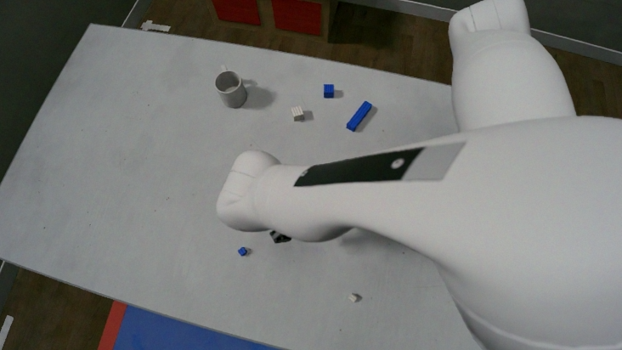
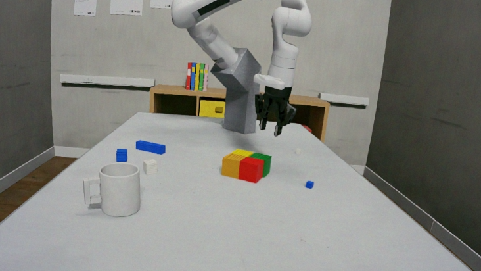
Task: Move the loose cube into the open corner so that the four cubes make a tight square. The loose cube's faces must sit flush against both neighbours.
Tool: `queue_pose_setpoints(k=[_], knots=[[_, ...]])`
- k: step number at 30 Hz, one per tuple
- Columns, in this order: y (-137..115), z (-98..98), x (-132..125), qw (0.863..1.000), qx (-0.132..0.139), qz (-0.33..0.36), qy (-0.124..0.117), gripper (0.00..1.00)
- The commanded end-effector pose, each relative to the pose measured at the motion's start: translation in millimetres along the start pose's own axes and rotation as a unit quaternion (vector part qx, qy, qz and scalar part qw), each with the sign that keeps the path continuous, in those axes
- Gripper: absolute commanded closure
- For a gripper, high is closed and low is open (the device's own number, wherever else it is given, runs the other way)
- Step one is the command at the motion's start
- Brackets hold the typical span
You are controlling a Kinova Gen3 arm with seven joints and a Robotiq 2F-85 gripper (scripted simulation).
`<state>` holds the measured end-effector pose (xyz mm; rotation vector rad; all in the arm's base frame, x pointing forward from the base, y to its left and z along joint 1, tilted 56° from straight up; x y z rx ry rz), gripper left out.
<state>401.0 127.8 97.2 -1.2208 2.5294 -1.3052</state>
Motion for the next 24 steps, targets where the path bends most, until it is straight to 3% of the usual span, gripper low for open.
queue_pose_setpoints(k=[1, 10, 24], knots=[[-3, 0.3, -4, 0.999, 0.004, 0.049, 0.001, 0.46], [-12, -3.1, -11, 0.990, 0.010, 0.140, -0.008, 0.46], [-27, -9.9, -23, 0.958, 0.020, 0.283, -0.030, 0.46]])
Point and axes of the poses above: the point where the finger pads meet when closed, its own z axis out along the fingers, its own x axis across the jaws, y = z × x, the point moved 9 cm from there along -z, back along the fingers, and after that the axes turned 10 degrees about -z, right-handed, at the moved point
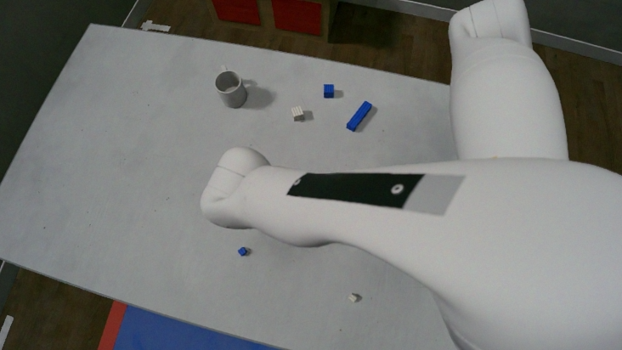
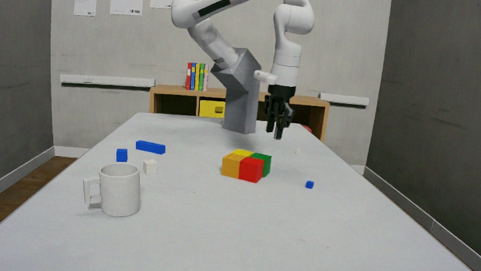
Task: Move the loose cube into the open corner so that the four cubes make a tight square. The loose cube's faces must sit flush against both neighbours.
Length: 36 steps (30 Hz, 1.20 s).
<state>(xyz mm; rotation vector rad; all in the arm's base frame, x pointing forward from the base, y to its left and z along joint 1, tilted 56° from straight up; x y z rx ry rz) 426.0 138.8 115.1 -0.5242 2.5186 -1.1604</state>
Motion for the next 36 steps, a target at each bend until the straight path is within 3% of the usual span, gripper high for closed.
queue_pose_setpoints(k=[1, 14, 36], knots=[[-1, -0.4, -6, 0.999, 0.001, 0.040, -0.005, 0.46], [-9, -6.0, -22, 0.987, 0.002, 0.157, -0.028, 0.46], [-20, -15.2, -46, 0.949, -0.006, 0.308, -0.063, 0.46]])
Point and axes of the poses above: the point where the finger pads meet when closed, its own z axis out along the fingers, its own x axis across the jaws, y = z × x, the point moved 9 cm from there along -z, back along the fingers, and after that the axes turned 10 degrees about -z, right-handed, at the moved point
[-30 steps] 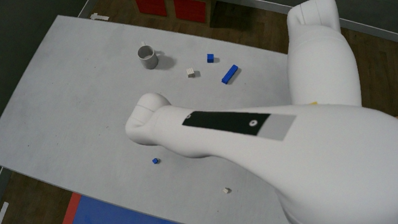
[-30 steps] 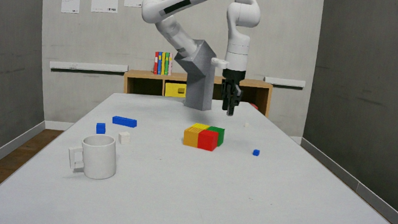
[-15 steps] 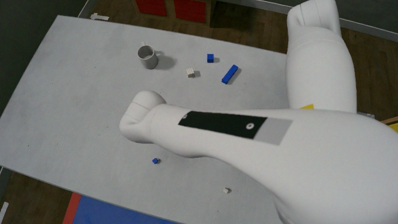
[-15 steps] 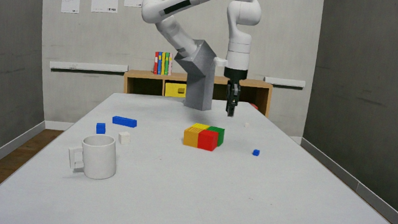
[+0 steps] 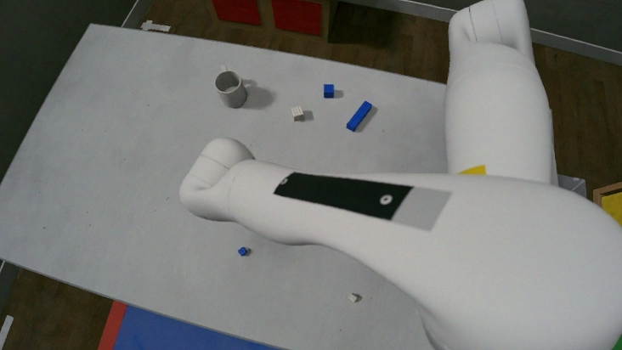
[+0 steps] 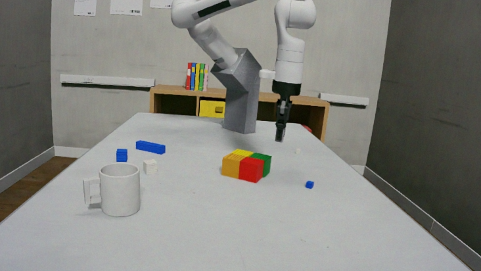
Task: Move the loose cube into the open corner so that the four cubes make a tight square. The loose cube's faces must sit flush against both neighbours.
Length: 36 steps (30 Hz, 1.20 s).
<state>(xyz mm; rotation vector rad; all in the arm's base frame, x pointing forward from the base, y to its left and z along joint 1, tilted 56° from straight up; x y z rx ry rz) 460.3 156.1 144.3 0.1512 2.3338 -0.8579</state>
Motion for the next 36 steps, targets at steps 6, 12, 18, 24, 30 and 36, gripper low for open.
queue_pose_setpoints(k=[6, 12, 18, 24, 30, 36], knots=[[2, -1.3, -10, 0.999, -0.004, 0.048, -0.012, 0.46], [2, -2.1, -13, 0.998, -0.006, 0.064, -0.016, 0.46], [2, -3.0, -16, 0.996, -0.009, 0.083, -0.020, 0.46], [3, -3.7, -19, 0.995, -0.010, 0.094, -0.022, 0.46], [3, -3.9, -19, 0.995, -0.011, 0.099, -0.023, 0.46], [3, -4.1, -20, 0.994, -0.011, 0.103, -0.024, 0.46]])
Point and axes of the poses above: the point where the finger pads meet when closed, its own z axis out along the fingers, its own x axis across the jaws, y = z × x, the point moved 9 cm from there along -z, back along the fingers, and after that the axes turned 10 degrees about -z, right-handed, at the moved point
